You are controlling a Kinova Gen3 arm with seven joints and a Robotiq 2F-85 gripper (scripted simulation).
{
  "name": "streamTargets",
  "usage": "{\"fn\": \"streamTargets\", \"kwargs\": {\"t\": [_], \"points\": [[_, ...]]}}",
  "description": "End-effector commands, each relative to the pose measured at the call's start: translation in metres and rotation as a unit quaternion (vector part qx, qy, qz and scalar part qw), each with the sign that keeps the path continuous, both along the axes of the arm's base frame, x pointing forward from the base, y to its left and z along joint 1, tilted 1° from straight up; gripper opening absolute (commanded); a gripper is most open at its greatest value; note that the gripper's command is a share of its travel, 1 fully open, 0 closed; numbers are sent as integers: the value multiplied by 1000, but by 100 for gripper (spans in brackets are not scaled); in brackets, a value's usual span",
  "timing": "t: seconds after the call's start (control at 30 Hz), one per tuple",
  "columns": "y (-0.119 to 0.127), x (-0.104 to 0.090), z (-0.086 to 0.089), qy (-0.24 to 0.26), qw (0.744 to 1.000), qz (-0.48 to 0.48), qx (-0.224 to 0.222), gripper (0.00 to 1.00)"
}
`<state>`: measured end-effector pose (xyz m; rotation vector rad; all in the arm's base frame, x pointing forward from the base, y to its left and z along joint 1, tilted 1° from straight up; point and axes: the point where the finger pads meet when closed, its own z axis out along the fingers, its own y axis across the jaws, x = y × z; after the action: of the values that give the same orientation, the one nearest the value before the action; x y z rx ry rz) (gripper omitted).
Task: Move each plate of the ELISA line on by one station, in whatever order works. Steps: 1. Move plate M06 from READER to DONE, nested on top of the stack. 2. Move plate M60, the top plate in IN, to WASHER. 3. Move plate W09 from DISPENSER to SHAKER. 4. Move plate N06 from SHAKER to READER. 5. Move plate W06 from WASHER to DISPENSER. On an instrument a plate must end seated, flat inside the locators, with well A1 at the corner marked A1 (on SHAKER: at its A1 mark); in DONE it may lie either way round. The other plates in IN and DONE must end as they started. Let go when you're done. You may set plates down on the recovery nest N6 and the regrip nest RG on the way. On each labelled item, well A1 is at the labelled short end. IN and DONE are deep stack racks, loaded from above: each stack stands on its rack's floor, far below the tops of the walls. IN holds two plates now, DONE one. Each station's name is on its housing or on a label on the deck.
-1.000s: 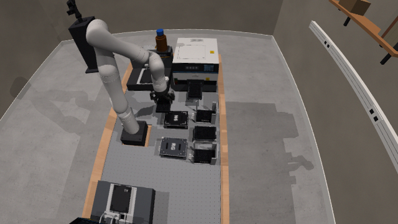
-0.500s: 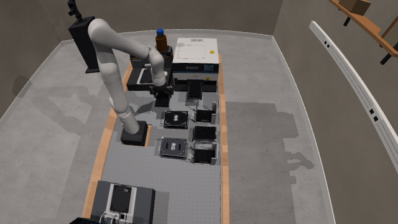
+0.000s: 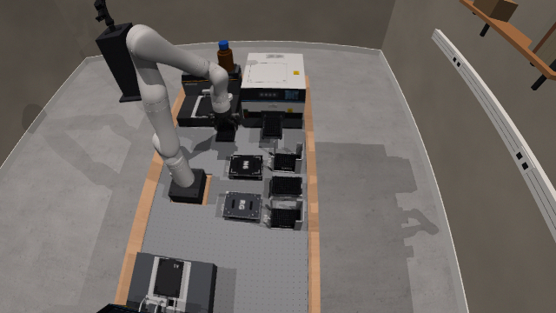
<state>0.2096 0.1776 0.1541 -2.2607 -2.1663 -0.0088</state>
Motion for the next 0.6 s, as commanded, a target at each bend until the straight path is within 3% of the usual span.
{"fn": "streamTargets", "kwargs": {"t": [0.0, 0.4, 0.57], "points": [[15, -3, 0, -1, 1000, 0, 0, 94], [43, -10, 1, -1, 1000, 0, 0, 94], [52, -25, 1, -1, 1000, 0, 0, 94]]}}
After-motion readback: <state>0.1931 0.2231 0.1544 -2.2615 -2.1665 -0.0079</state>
